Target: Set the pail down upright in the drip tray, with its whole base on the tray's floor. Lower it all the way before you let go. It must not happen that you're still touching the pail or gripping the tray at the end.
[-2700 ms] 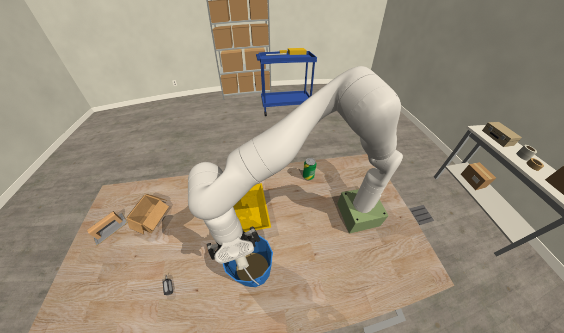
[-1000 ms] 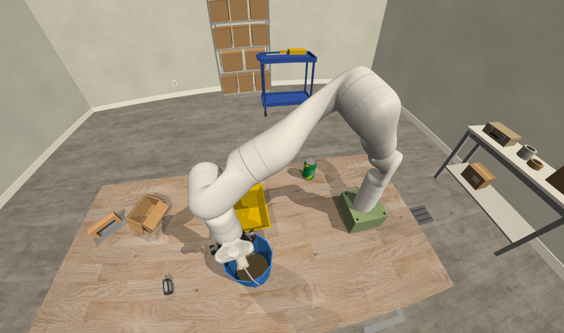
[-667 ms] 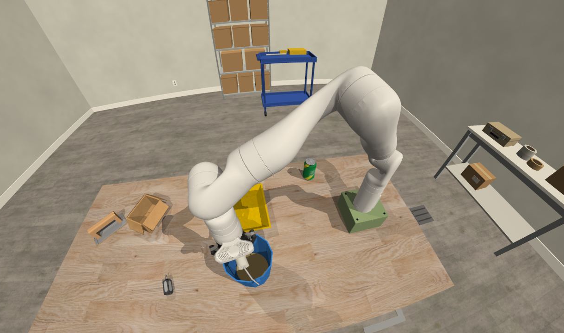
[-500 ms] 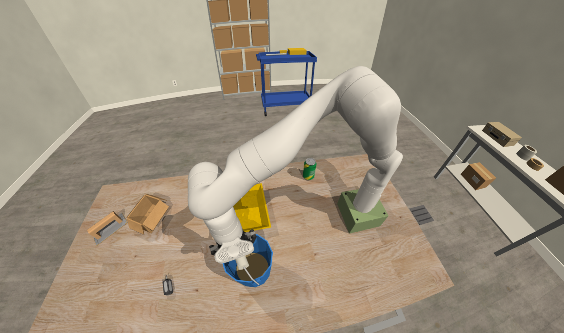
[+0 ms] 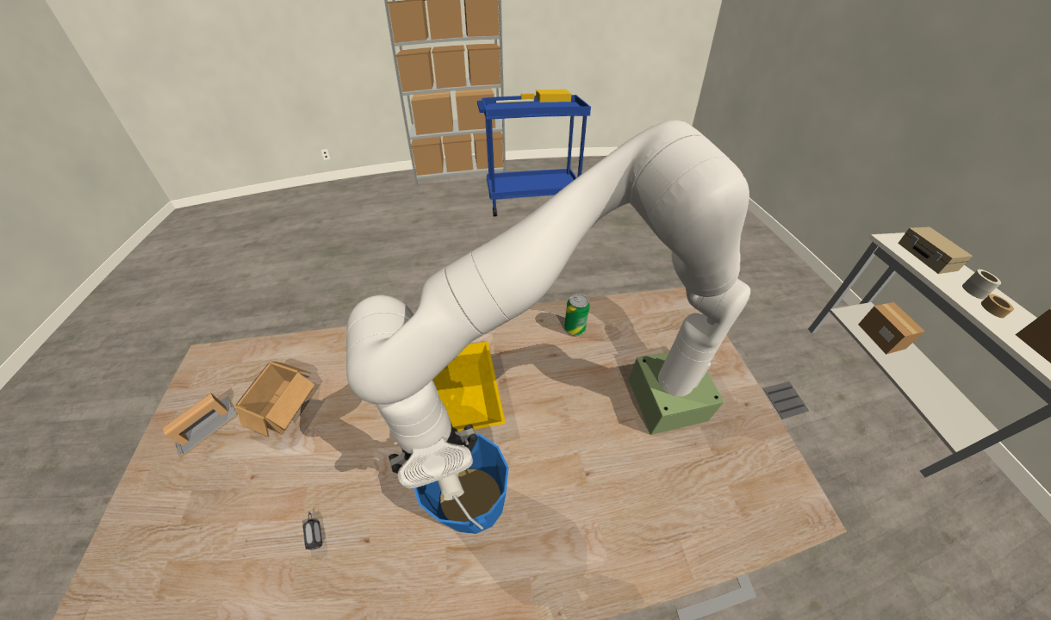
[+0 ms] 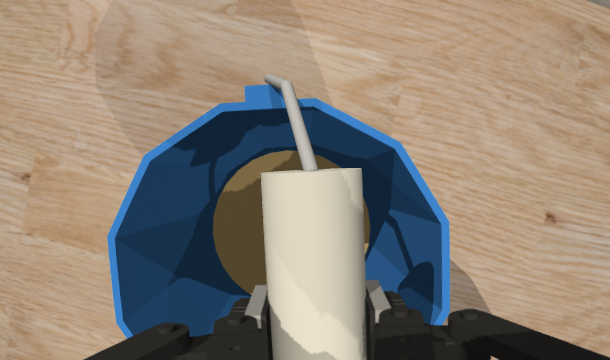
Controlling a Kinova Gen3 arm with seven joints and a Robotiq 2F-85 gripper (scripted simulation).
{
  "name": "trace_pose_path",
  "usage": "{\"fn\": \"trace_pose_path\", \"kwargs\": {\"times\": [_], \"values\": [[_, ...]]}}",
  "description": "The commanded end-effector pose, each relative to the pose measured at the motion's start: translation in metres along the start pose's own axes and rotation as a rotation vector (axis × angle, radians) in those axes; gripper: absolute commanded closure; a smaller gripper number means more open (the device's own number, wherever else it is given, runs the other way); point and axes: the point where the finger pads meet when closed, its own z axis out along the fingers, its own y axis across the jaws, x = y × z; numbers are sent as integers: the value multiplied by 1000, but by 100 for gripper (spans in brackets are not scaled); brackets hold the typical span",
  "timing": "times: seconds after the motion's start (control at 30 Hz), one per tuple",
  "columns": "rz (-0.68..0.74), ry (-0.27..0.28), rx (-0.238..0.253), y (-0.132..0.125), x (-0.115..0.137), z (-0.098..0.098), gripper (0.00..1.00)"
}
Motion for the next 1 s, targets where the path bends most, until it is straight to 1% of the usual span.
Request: {"fn": "trace_pose_path", "kwargs": {"times": [0.0, 0.5, 0.57, 0.97], "values": [[0, 1, -6, 1, 0, -4, 90], [0, 1, -6, 1, 0, -28, 90], [0, 1, -6, 1, 0, -28, 90], [0, 1, -6, 1, 0, -50, 90]]}}
